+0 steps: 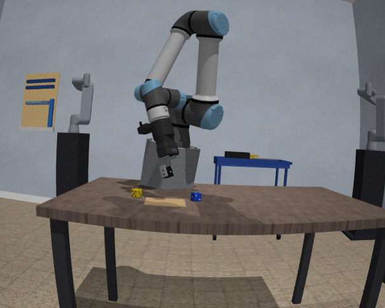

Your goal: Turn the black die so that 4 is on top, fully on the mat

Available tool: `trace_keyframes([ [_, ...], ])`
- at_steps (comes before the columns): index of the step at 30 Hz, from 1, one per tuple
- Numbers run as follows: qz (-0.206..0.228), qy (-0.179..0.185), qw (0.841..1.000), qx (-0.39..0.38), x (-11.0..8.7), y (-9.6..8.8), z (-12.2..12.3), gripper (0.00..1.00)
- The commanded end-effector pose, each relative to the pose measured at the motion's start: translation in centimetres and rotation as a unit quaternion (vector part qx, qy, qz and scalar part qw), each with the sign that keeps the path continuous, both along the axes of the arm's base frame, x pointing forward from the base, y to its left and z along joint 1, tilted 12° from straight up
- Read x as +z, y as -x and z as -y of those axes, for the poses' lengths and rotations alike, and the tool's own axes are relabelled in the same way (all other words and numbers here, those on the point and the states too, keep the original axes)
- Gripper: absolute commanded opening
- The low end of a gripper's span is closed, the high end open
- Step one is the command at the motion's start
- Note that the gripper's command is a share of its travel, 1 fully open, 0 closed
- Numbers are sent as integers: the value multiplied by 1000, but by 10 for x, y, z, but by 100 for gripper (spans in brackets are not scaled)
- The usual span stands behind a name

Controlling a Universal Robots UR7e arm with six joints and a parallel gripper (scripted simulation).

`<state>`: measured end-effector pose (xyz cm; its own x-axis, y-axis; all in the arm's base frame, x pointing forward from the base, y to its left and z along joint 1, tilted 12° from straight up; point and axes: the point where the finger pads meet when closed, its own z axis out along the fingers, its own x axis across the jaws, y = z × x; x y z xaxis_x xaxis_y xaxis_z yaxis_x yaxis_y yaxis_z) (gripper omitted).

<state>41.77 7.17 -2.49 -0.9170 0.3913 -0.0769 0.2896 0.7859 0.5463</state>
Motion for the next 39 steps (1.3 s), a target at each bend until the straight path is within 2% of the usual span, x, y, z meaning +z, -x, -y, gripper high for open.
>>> trace_keyframes([
  [1,28,-78,996,15,-3,2,-3,57],
  [11,72,-184,980,24,-4,2,-3,57],
  [13,72,-184,980,24,-4,2,-3,57],
  [18,95,-240,966,29,-4,2,-3,57],
  [23,111,-279,953,32,-5,3,-2,57],
  [28,122,-302,945,33,-5,3,-2,57],
  [39,128,-314,940,33,-4,2,-2,57],
])
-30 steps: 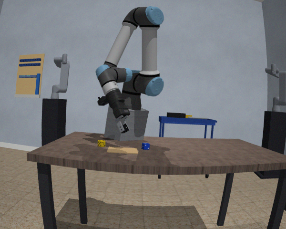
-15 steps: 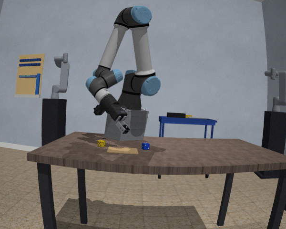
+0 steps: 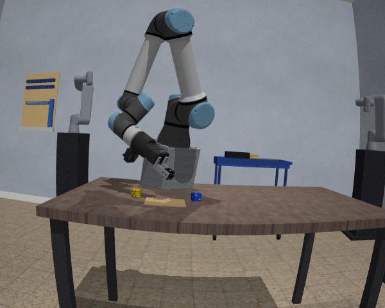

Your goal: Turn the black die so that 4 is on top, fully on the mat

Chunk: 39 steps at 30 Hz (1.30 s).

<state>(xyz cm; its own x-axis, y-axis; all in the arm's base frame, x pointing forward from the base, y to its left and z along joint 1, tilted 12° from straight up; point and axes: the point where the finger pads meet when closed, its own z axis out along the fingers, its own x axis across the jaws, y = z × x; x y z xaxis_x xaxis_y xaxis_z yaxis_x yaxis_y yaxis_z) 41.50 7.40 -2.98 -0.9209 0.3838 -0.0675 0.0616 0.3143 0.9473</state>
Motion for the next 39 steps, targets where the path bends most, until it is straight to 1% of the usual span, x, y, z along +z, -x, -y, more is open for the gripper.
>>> trace_keyframes([
  [1,6,-10,1000,5,0,0,1,57],
  [8,6,-10,1000,5,-1,-1,1,57],
  [11,5,-10,1000,5,-5,-1,0,57],
  [16,5,-10,1000,5,-16,-3,-2,57],
  [23,5,-10,1000,5,-40,-6,-5,57],
  [25,5,-10,1000,5,-40,-6,-5,57],
  [33,5,-10,1000,5,-61,-9,-8,57],
  [39,5,-10,1000,5,-66,-9,-9,57],
])
